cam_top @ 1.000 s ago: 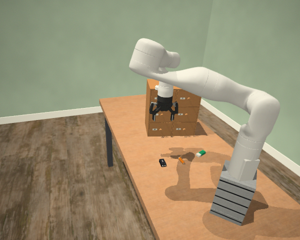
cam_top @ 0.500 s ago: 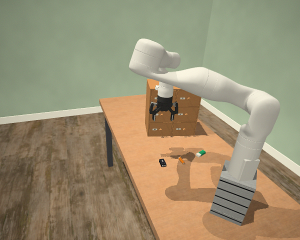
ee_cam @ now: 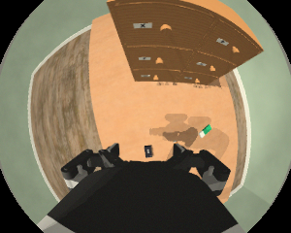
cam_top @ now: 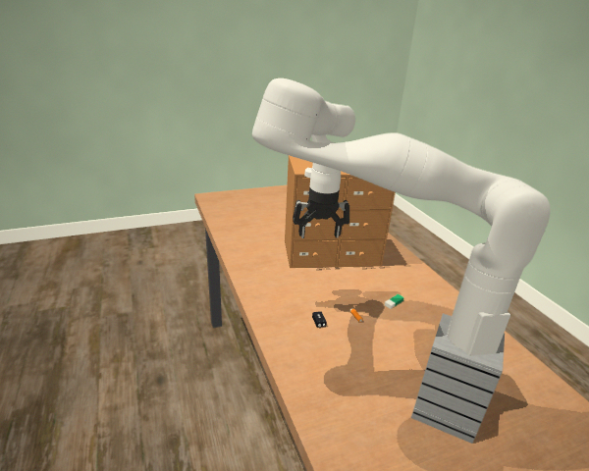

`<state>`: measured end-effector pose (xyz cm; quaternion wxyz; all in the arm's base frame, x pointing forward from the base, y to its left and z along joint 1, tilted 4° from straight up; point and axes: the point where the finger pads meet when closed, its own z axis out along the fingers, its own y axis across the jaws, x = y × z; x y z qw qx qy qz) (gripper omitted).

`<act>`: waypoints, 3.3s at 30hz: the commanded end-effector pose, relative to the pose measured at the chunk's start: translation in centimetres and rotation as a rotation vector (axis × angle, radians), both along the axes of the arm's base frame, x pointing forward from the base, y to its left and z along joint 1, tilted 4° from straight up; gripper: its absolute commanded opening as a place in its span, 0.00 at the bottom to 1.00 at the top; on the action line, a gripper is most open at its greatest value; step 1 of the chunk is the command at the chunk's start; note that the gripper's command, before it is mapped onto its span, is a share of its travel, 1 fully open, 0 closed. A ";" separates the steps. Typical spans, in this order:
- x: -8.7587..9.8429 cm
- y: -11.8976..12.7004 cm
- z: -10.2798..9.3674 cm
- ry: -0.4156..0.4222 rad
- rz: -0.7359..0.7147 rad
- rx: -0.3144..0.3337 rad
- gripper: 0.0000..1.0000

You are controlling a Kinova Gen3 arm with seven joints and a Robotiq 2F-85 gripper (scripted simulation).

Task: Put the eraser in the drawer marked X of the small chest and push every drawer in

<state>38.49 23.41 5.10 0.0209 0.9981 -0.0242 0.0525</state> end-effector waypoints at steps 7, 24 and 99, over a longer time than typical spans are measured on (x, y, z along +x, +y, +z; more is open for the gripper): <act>0.1 0.0 -0.2 -0.029 0.003 -0.003 1.00; 0.8 0.0 -1.0 -0.129 0.007 -0.008 1.00; 6.0 -0.5 -6.8 -0.877 0.036 -0.045 1.00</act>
